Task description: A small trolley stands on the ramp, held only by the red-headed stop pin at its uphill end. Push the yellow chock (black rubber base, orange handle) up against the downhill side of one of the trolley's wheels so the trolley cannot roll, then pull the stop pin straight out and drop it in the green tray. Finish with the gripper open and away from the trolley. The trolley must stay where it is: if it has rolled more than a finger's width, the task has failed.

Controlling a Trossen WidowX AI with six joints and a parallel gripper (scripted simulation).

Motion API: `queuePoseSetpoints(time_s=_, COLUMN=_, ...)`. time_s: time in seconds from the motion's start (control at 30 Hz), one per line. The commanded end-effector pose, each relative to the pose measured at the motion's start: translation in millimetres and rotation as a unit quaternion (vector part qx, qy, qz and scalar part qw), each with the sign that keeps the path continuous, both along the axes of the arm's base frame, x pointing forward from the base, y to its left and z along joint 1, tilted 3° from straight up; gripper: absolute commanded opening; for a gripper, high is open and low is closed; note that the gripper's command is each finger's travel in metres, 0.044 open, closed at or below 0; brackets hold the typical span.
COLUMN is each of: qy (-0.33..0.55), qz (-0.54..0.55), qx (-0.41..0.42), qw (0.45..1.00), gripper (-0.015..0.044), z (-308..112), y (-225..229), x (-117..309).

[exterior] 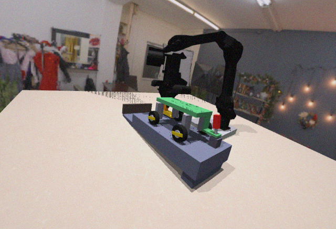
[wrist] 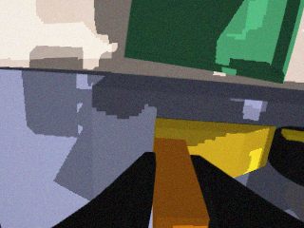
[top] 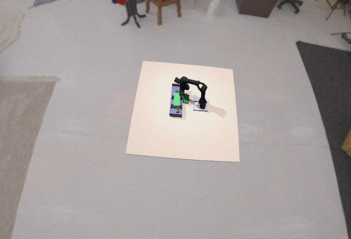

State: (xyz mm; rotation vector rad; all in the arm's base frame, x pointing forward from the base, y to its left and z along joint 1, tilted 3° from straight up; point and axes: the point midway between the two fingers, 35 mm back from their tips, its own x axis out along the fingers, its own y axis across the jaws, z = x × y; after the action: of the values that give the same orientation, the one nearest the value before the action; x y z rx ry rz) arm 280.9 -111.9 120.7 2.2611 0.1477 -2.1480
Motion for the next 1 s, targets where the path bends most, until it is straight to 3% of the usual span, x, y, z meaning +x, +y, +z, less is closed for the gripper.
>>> queuePoseSetpoints(time_s=0.0, qy=0.0, qz=-0.001, qx=0.003, qw=1.0, gripper=0.0, z=0.2, y=4.9, x=-0.9)
queuePoseSetpoints(time_s=0.33, qy=0.0, qz=-0.001, qx=0.0, qw=1.0, gripper=0.0, z=0.2, y=1.3, x=-0.1)
queuePoseSetpoints(time_s=0.57, qy=0.0, qz=-0.001, qx=0.0, qw=1.0, gripper=0.0184, z=0.2, y=1.3, x=-0.1)
queuePoseSetpoints(time_s=0.97, qy=0.0, qz=-0.001, qx=0.003, qw=1.0, gripper=0.019, z=29.8, y=-0.6, x=-3.3)
